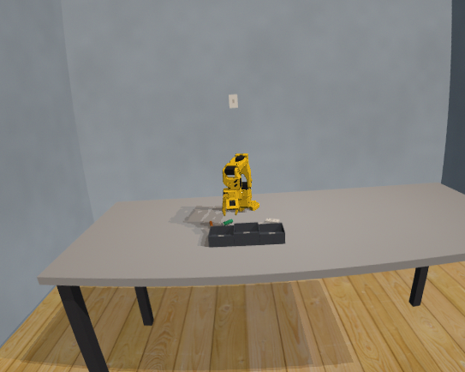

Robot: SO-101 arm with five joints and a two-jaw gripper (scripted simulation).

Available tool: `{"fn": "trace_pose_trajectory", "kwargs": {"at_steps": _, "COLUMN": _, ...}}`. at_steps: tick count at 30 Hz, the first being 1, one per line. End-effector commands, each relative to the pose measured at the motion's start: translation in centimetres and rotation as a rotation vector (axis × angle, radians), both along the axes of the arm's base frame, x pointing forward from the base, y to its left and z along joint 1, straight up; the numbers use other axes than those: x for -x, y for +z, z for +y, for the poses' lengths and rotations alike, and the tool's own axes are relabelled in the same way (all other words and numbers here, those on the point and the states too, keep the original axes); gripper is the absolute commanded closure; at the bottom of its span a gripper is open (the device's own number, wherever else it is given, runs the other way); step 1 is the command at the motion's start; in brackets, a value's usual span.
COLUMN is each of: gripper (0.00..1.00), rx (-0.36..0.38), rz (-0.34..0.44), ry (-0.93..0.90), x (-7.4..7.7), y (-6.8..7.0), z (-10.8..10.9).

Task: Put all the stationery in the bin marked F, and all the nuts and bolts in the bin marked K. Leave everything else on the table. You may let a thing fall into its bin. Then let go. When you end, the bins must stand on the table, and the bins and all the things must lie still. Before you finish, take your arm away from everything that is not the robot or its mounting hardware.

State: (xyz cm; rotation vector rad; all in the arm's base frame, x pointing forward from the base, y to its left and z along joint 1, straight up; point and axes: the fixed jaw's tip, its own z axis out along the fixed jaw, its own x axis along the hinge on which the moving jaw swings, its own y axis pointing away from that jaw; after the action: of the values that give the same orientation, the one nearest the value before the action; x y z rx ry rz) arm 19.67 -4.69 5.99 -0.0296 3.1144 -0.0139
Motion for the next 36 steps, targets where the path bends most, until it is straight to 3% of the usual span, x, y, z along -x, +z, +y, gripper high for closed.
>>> {"fn": "trace_pose_trajectory", "kwargs": {"at_steps": 1, "gripper": 0.77, "rx": 0.011, "rz": -0.041, "ry": 0.002, "x": -0.2, "y": 0.8, "z": -0.2}}
{"fn": "trace_pose_trajectory", "kwargs": {"at_steps": 5, "gripper": 0.77, "rx": 0.011, "rz": -0.041, "ry": 0.002, "x": -0.2, "y": 0.8, "z": -0.2}}
{"fn": "trace_pose_trajectory", "kwargs": {"at_steps": 6, "gripper": 0.77, "rx": 0.002, "rz": -0.01, "ry": 0.005, "x": 0.3, "y": 0.6, "z": -0.3}}
{"fn": "trace_pose_trajectory", "kwargs": {"at_steps": 27, "gripper": 0.77, "rx": 0.002, "rz": -0.01, "ry": 0.005, "x": 0.3, "y": 0.5, "z": -0.3}}
{"fn": "trace_pose_trajectory", "kwargs": {"at_steps": 36, "gripper": 0.77, "rx": 0.002, "rz": -0.01, "ry": 0.005, "x": 0.1, "y": -0.3, "z": -0.3}}
